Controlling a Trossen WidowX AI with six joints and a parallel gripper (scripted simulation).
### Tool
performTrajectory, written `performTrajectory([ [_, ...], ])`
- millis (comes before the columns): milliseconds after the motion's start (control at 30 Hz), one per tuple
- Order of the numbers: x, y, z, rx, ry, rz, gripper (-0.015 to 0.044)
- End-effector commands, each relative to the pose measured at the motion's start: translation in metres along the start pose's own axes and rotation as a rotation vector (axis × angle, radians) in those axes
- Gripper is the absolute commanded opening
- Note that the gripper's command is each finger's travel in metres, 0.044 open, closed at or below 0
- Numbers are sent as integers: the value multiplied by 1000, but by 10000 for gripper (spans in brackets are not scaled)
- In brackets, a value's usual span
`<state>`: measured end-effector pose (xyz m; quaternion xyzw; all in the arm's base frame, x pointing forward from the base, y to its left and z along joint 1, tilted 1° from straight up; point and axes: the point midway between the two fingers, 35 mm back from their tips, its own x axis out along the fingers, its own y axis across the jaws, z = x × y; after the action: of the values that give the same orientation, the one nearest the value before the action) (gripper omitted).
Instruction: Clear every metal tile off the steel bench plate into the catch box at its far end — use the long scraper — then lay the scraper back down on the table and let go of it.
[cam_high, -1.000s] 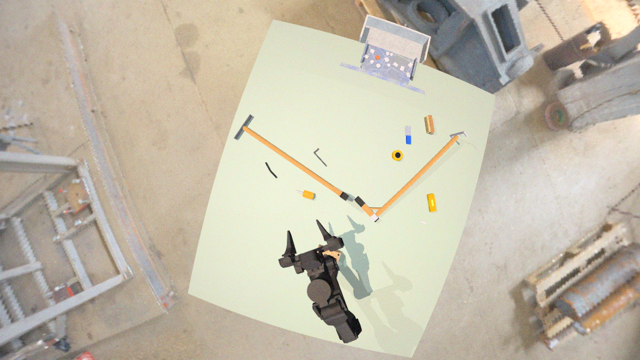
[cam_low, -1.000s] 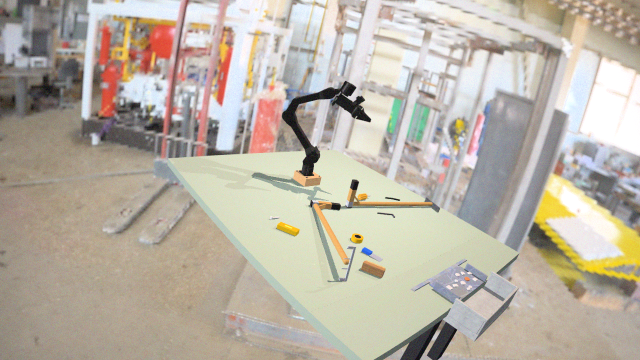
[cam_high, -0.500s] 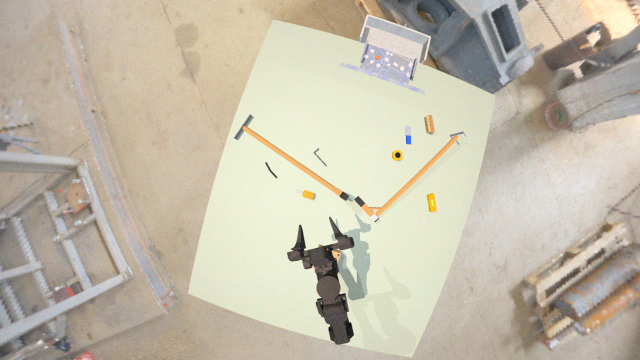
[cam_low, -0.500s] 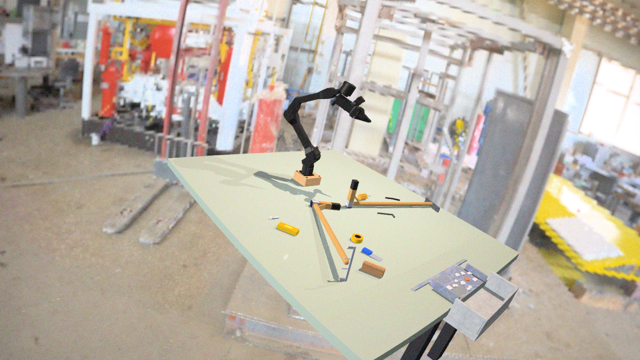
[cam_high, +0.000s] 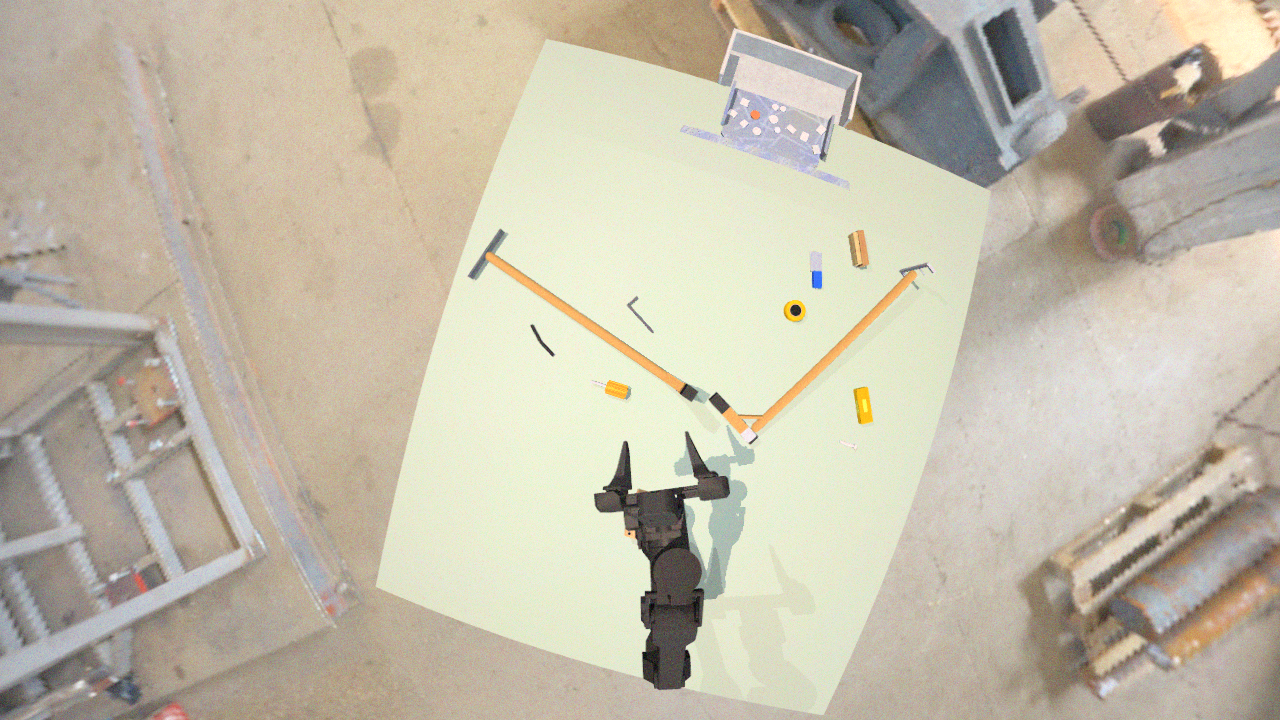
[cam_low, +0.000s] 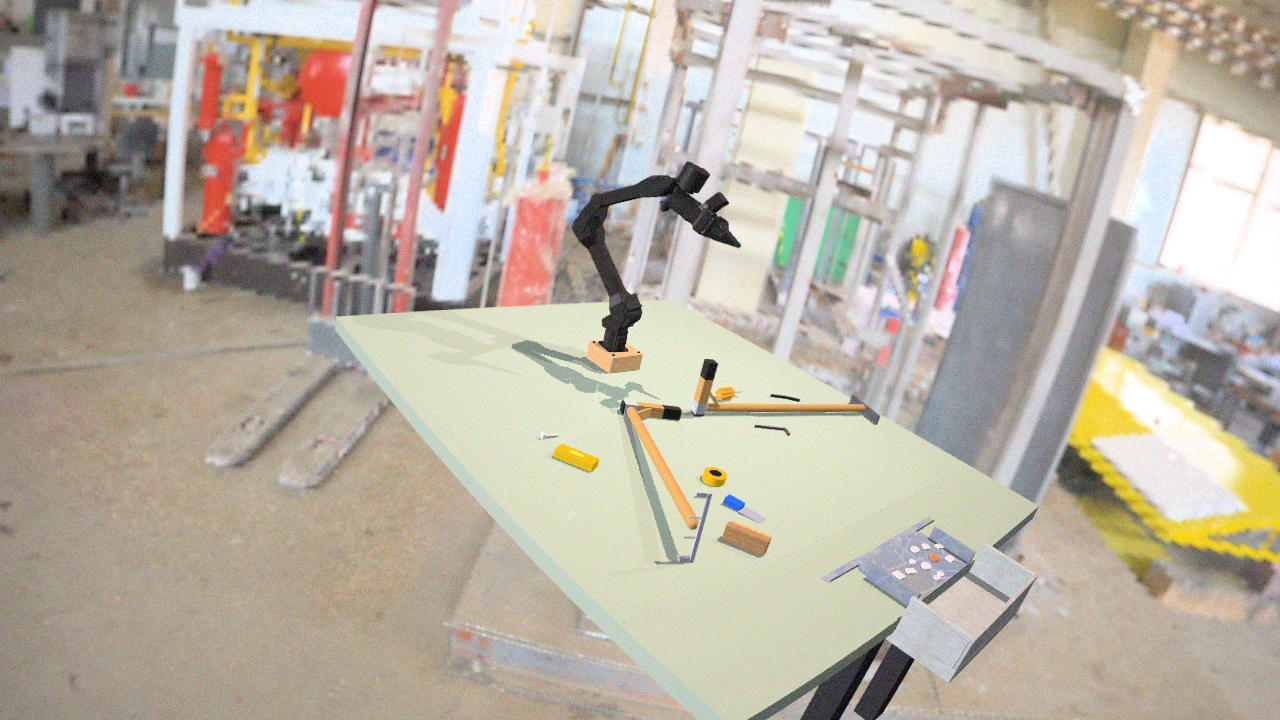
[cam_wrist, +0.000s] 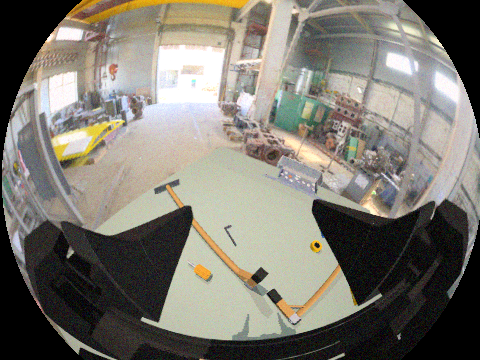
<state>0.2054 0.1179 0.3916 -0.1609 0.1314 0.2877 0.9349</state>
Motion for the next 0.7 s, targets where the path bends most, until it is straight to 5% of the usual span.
performTrajectory([
  [0, 0, -7, -1, -8, 2, -19, 440],
  [667, -6, -53, -11, -35, 40, -168, 440],
])
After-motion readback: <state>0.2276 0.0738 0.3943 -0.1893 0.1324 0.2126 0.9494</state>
